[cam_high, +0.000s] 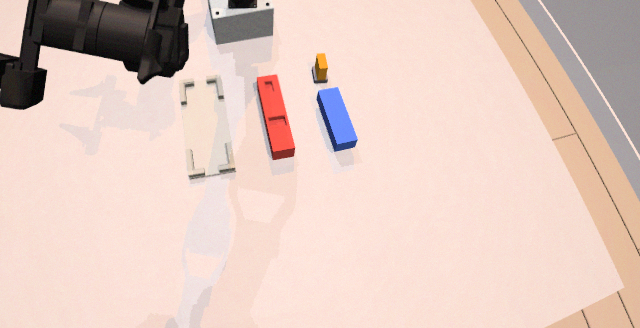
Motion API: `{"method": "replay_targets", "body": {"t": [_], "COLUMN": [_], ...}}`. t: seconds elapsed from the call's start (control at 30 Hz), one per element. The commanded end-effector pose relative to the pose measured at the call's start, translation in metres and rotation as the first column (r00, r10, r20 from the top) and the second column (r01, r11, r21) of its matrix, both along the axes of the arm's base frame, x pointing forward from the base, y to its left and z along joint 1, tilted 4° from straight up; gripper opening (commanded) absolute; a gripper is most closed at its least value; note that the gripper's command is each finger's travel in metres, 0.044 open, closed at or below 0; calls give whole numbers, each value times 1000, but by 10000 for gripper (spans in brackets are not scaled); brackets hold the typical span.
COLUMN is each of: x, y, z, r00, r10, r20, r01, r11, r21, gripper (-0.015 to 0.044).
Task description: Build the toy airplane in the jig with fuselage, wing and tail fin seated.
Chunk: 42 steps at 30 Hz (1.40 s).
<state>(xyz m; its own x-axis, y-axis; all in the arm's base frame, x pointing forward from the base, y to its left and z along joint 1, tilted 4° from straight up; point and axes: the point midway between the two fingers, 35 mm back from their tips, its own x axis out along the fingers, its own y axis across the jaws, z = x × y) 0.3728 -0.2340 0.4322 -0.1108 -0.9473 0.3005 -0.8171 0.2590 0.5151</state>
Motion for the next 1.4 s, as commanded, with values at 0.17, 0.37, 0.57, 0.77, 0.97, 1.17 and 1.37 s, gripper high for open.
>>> {"method": "replay_targets", "body": {"t": [0.17,0.37,0.57,0.77,0.97,1.17,1.37], "x": [29,80,120,135,127,100,52], "y": [16,50,93,143,181,219,253], "z": [1,-17,-60,-122,-175,-230,-281], "r00": [950,656,196,-263,-532,-695,-730], "r10": [41,84,47,-85,-236,-416,-599], "r20": [-309,-750,-979,-961,-813,-587,-330], "r01": [-52,-189,-369,-544,-642,-688,-660], "r11": [998,980,929,836,738,620,491], "r21": [-27,-56,-29,75,206,376,569], "gripper": [440,440,440,440,440,440,440]}}
